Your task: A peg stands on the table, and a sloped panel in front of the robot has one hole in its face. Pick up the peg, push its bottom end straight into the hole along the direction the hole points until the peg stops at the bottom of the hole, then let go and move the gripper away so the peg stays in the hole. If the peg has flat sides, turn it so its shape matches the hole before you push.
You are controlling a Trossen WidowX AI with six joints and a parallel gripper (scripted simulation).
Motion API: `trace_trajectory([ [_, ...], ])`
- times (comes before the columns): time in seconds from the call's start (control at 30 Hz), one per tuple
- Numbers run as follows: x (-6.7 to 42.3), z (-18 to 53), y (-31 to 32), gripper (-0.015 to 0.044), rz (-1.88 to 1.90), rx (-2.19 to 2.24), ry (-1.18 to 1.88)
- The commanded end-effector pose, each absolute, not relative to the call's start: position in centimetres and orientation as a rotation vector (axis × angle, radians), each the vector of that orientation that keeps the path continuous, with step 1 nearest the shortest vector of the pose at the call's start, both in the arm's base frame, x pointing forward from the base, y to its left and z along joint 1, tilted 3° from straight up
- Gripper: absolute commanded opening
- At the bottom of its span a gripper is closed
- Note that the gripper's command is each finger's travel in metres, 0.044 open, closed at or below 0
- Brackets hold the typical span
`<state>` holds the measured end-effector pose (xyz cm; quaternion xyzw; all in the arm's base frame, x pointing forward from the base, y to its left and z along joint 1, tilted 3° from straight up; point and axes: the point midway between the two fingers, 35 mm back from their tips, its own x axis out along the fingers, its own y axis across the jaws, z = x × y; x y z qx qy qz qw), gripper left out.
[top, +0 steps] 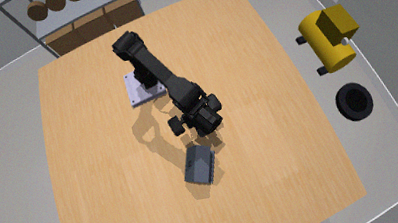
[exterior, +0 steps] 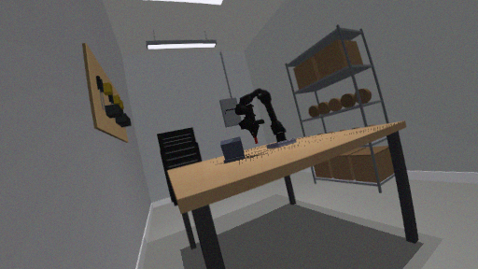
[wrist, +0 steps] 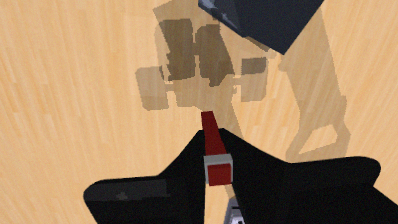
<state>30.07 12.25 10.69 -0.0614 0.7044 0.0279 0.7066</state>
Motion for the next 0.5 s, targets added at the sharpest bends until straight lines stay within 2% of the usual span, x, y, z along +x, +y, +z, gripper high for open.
trace_trajectory([
  [0.0, 30.06, 11.57, 12.27, 0.0000, 0.065, -0.131, 1.564],
  [0.47, 30.54, 11.29, 11.36, 0.0000, 0.087, -0.061, 1.593],
])
